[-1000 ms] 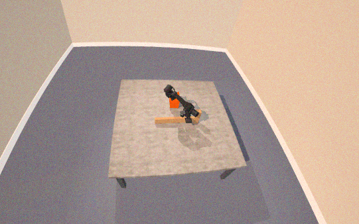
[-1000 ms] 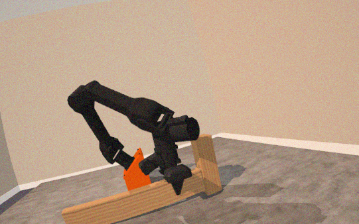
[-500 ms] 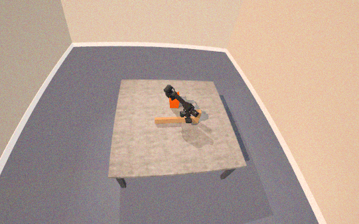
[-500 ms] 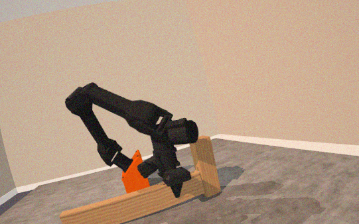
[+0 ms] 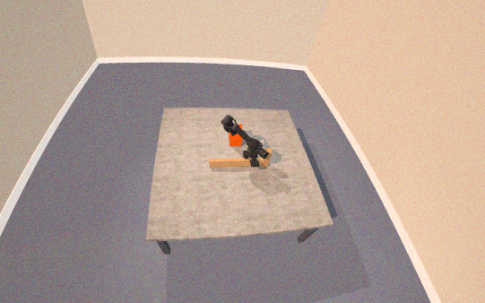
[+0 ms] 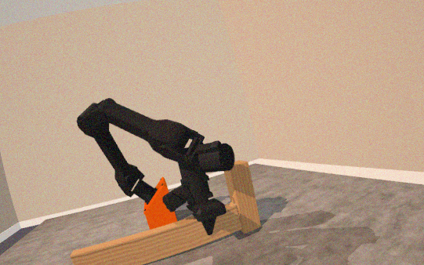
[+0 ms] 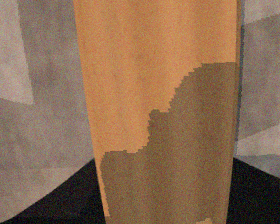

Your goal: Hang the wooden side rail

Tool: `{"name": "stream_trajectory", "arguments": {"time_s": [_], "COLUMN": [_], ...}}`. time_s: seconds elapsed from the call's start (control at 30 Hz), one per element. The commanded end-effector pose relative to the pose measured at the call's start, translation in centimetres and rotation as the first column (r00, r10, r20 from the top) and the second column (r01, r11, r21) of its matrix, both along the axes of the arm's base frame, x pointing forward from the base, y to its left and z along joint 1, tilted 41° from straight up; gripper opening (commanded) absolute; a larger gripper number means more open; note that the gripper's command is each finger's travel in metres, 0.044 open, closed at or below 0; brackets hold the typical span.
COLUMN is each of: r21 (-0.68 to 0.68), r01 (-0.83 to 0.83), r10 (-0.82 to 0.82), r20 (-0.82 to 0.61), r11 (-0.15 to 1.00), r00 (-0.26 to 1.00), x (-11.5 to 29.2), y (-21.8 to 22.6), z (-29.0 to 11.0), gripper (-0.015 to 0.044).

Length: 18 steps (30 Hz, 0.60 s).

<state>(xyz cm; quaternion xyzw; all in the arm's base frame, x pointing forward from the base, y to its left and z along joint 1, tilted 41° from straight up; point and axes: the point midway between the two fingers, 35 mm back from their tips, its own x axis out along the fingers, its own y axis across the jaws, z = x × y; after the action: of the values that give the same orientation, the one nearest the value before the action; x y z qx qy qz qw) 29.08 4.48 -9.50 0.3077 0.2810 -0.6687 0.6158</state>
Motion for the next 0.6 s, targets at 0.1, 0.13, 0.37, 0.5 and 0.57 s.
{"name": "stream_trajectory", "arguments": {"time_s": [0.1,0.13,0.37,0.5,0.57], "r21": [0.009,0.009,0.009,0.009,0.009], "r01": [-0.001,-0.001,-0.001,-0.001,-0.001], "r10": [0.001,0.001,0.001,0.001,0.001], "r20": [0.000,0.000,0.000,0.000,0.000], "r11": [1.000,1.000,1.000,1.000,1.000], "r00": [1.000,1.000,1.000,1.000,1.000], "x": [0.02,0.02,0.01,0.01,0.00], "y": [0.06,0.05,-0.03,-0.07,-0.09], "z": [-0.18,-0.19,-0.28,-0.33,-0.35], "gripper": [0.0000,0.0000,0.0000,0.0000,0.0000]}}
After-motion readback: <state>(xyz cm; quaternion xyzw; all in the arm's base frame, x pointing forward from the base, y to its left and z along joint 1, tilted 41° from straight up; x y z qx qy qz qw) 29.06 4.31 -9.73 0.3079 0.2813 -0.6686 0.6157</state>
